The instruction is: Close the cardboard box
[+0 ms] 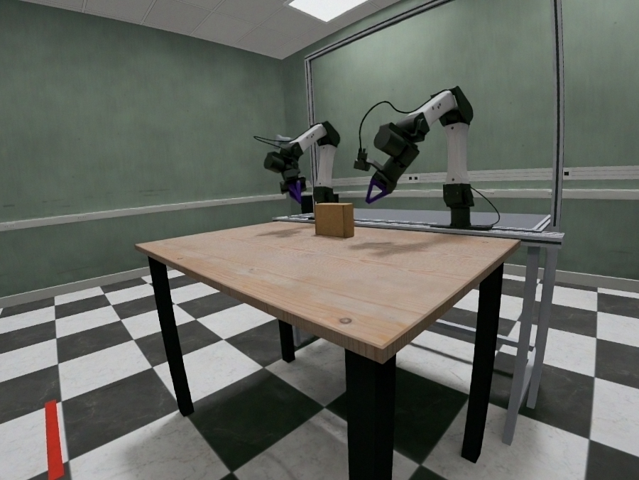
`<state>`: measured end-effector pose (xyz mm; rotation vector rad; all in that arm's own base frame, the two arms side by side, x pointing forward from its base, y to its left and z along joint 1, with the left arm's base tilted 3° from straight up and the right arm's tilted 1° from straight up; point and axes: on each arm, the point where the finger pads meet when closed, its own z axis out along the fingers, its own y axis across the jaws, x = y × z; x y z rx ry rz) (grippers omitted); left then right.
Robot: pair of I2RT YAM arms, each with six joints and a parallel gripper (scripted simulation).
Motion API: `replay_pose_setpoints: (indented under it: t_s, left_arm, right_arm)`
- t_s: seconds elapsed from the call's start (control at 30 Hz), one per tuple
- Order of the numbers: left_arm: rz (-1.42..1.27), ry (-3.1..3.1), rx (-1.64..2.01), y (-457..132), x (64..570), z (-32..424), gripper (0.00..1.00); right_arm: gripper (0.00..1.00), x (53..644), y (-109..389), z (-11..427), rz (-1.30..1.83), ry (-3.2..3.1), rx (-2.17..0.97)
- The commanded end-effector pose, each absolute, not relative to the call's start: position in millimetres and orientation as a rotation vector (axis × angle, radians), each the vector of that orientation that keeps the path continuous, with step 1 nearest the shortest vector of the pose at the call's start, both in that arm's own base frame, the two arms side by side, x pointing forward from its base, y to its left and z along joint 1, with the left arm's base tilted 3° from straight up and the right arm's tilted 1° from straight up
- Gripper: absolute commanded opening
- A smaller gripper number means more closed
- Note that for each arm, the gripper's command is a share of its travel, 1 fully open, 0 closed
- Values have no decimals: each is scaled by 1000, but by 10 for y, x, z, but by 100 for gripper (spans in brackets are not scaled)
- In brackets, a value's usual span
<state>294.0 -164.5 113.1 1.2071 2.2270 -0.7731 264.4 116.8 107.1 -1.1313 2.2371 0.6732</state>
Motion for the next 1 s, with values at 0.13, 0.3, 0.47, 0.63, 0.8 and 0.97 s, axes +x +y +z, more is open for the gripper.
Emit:
replay_pose_setpoints:
  t_s: [0.13, 0.3, 0.47, 0.63, 0.8, 0.97]
  left_arm:
    - [-856, 2059, 1328, -1649, 2943, 1118, 1]
    - [-860, 1984, 1365, -1655, 3003, 1185, 1]
    - [-891, 1891, 1419, -1654, 3003, 1182, 1]
    - [-924, 1801, 1470, -1651, 2990, 1165, 1]
    - [-941, 1743, 1499, -1650, 2990, 1163, 1]
    - [-968, 1647, 1545, -1649, 2990, 1160, 1]
  right_arm:
    - [1, 2665, 1205, 1128, 742, 2046, -1271]
    - [1, 2700, 1203, 1166, 751, 1982, -1308]
    - [1, 2701, 1201, 1163, 781, 1892, -1363]
    - [1, 2688, 1200, 1146, 814, 1804, -1414]
    - [1, 2688, 1199, 1144, 831, 1748, -1444]
    - [1, 2688, 1198, 1140, 858, 1654, -1491]
